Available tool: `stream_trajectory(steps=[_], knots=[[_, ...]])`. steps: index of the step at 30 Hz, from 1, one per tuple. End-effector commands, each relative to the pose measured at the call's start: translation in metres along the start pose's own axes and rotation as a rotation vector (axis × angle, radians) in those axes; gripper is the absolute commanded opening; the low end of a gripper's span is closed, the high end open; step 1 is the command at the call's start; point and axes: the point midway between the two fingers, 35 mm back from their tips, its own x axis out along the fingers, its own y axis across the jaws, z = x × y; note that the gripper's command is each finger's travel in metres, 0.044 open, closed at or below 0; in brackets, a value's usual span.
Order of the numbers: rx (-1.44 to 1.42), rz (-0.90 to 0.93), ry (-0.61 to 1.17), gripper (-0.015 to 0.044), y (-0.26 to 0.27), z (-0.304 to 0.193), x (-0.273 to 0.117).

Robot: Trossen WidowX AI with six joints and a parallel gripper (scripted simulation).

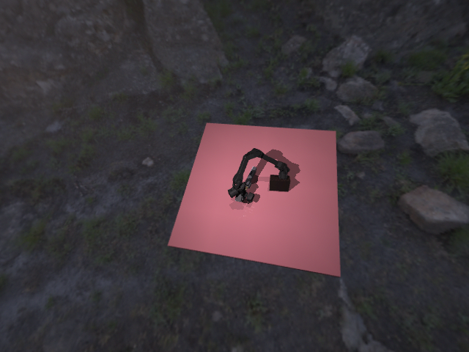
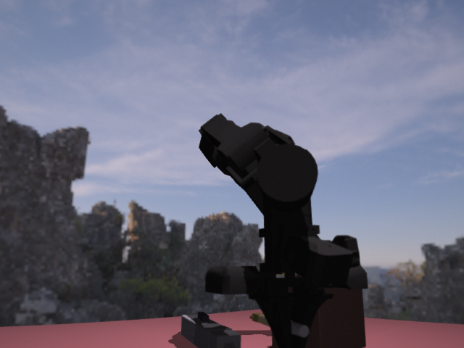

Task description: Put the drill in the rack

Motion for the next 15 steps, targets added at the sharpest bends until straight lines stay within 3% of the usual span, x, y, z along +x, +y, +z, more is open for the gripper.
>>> stream_trajectory(steps=[1,15], knots=[[-0.003,0.004,0.003,0.0000,0.009,0.001,0.000],[-0.003,0.005,0.002,0.0000,0.025,0.006,-0.001]])
